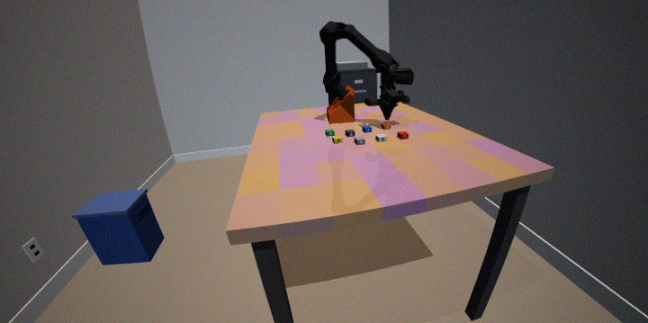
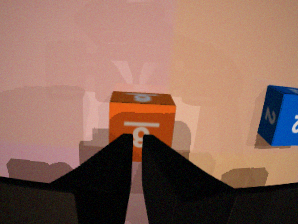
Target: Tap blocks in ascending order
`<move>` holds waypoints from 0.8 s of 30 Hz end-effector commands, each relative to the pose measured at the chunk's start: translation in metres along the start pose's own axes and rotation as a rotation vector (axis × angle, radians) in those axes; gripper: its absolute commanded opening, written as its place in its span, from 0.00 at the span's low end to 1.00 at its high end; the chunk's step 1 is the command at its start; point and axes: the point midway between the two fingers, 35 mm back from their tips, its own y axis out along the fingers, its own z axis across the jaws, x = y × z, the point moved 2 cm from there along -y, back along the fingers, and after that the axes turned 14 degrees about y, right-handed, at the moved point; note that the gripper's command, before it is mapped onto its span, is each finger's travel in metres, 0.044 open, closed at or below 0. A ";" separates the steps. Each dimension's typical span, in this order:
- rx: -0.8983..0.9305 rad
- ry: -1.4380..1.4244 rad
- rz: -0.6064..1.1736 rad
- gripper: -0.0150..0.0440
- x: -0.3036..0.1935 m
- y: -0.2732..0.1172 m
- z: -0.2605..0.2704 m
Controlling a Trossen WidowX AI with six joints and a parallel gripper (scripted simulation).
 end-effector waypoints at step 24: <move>0.010 0.013 -0.001 0.29 0.109 -0.091 0.031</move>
